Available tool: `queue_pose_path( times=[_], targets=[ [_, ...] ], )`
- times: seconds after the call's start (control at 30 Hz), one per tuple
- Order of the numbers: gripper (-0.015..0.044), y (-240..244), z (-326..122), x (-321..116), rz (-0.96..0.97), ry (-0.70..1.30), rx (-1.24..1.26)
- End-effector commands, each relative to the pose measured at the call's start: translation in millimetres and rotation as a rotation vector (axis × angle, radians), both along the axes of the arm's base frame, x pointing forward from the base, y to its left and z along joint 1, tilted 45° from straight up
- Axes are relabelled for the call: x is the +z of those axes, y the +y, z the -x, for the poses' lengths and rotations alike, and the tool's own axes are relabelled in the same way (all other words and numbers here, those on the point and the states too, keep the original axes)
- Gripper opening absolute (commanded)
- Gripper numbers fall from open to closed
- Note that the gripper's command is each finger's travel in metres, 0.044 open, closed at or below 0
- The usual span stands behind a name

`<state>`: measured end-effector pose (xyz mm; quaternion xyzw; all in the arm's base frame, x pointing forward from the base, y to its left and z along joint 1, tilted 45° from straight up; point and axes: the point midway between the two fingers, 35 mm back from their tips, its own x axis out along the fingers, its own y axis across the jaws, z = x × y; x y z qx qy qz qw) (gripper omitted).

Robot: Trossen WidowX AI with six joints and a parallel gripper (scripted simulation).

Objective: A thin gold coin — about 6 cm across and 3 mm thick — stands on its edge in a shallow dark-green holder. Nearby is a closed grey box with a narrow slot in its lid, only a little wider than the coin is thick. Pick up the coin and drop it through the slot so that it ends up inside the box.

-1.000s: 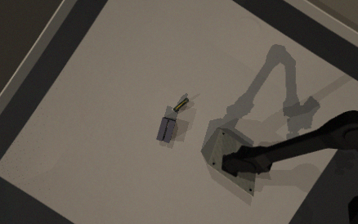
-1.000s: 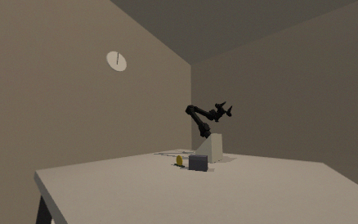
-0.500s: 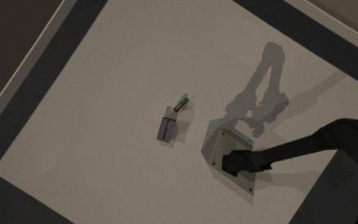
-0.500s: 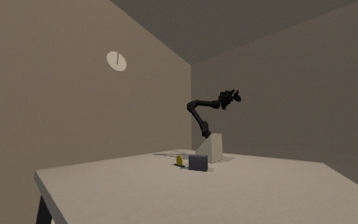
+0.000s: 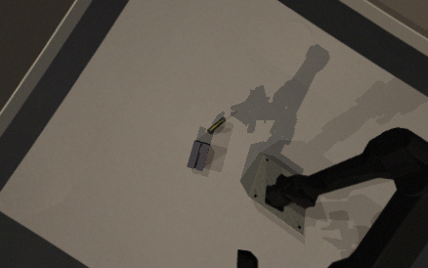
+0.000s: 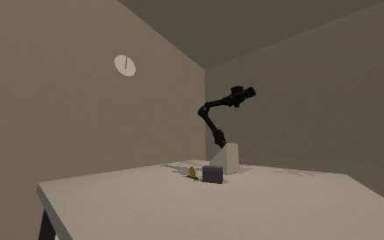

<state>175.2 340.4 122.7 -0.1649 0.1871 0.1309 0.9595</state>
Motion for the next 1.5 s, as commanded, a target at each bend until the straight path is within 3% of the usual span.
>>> queue_pose_path(
  times=[0.0,0.23,0.43,0.63,0.87,1.07,1.47],
  targets=[
    [0.0161,-35,-45,-11,-0.057,0.058,-0.196],
    [0.0161,-135,-120,-31,-0.221,0.147,-0.675],
    [0.0161,-235,-151,-48,-0.358,0.183,-1.101],
    [0.0161,-329,-149,-59,-0.518,0.145,-1.541],
    [0.0161,-431,-110,-65,-0.719,-0.036,-2.114],
    [0.0161,-449,-106,-56,-0.735,-0.061,-2.168],
    [0.0161,-483,-98,-92,-0.734,-0.064,-2.168]
  ],
)
